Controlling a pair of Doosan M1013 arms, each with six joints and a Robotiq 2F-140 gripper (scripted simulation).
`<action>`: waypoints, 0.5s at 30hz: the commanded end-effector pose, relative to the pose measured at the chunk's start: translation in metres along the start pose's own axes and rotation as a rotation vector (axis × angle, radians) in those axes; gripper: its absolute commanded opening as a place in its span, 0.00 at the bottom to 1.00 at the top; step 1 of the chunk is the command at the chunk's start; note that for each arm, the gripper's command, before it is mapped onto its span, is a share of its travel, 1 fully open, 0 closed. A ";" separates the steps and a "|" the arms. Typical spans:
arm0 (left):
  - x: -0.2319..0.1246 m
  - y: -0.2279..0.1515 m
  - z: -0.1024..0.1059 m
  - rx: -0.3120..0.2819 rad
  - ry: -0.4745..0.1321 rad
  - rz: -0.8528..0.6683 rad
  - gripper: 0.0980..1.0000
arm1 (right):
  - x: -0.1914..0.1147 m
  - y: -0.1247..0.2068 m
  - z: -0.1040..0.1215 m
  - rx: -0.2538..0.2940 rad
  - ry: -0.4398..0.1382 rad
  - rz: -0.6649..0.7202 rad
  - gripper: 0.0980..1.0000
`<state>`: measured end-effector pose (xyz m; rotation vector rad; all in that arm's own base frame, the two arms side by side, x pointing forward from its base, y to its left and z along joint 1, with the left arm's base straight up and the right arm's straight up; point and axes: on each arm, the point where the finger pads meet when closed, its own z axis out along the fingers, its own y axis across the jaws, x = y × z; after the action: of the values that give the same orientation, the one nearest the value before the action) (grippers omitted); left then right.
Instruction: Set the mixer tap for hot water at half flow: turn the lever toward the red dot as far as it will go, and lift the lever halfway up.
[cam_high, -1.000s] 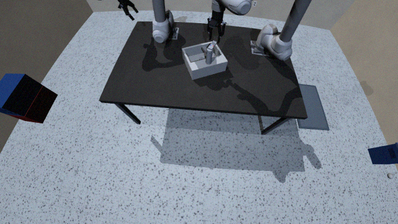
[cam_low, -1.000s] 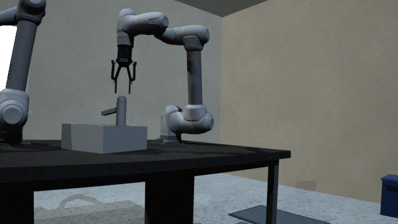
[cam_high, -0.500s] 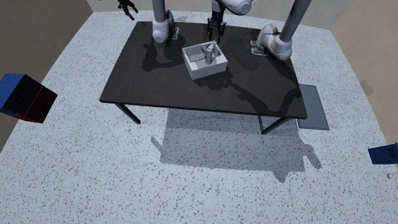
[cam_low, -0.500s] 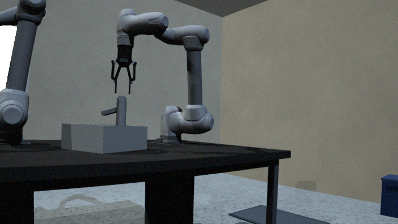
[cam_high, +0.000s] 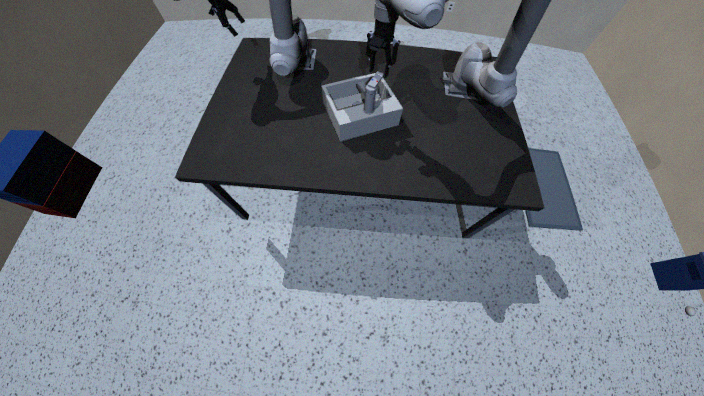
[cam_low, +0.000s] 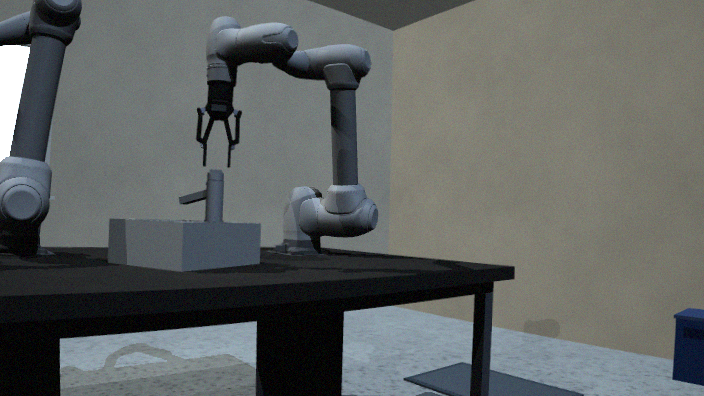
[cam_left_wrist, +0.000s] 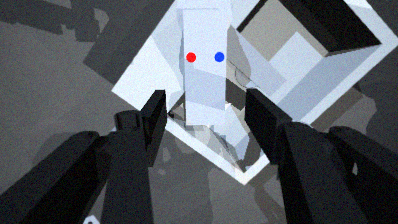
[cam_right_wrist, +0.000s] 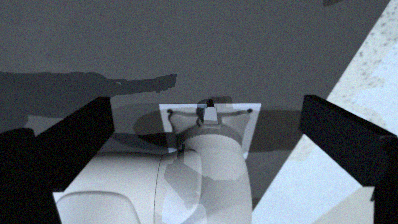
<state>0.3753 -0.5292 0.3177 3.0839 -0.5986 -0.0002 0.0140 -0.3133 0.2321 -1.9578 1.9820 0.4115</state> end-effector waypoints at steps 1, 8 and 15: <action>0.000 0.000 0.001 0.000 0.001 0.000 0.43 | 0.000 0.000 -0.001 0.000 0.001 0.000 1.00; 0.000 0.000 0.009 0.000 0.001 0.000 0.43 | 0.000 0.000 -0.001 0.000 0.001 0.000 1.00; 0.000 0.000 0.018 0.000 0.001 0.000 0.43 | 0.000 0.000 -0.001 0.000 0.001 0.000 1.00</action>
<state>0.3752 -0.5291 0.2995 3.0841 -0.5986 -0.0005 0.0140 -0.3133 0.2321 -1.9578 1.9820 0.4115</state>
